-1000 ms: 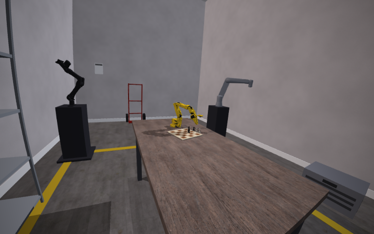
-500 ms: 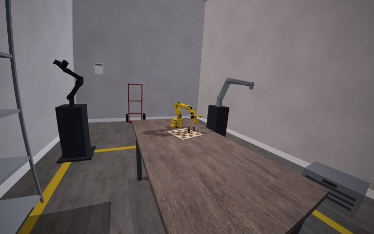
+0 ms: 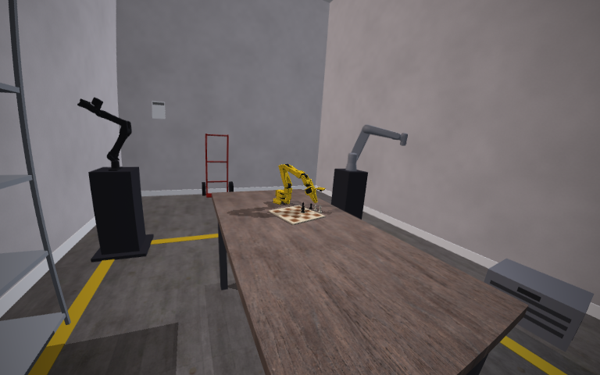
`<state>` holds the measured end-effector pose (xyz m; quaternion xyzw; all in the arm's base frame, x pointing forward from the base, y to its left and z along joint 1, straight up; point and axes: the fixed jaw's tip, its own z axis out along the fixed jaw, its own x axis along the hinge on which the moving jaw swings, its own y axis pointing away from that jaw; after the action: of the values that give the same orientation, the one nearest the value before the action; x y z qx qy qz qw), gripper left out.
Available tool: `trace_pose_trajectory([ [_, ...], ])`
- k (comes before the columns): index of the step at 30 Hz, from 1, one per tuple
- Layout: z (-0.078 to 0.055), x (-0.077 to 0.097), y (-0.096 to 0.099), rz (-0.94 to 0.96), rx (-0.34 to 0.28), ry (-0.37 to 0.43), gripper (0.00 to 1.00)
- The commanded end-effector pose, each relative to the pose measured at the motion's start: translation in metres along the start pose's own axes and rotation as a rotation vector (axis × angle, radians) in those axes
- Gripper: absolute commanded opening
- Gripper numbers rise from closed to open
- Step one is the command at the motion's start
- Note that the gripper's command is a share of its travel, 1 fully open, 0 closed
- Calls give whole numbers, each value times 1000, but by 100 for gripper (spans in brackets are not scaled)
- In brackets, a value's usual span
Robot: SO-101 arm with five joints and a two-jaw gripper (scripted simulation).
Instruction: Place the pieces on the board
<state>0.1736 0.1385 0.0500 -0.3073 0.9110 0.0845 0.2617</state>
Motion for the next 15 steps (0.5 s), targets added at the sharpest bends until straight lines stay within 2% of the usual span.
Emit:
trace_pose_trajectory([
  [1,10,8,3,1,-7,11,9],
  [15,29,19,3,1,-7,11,9],
])
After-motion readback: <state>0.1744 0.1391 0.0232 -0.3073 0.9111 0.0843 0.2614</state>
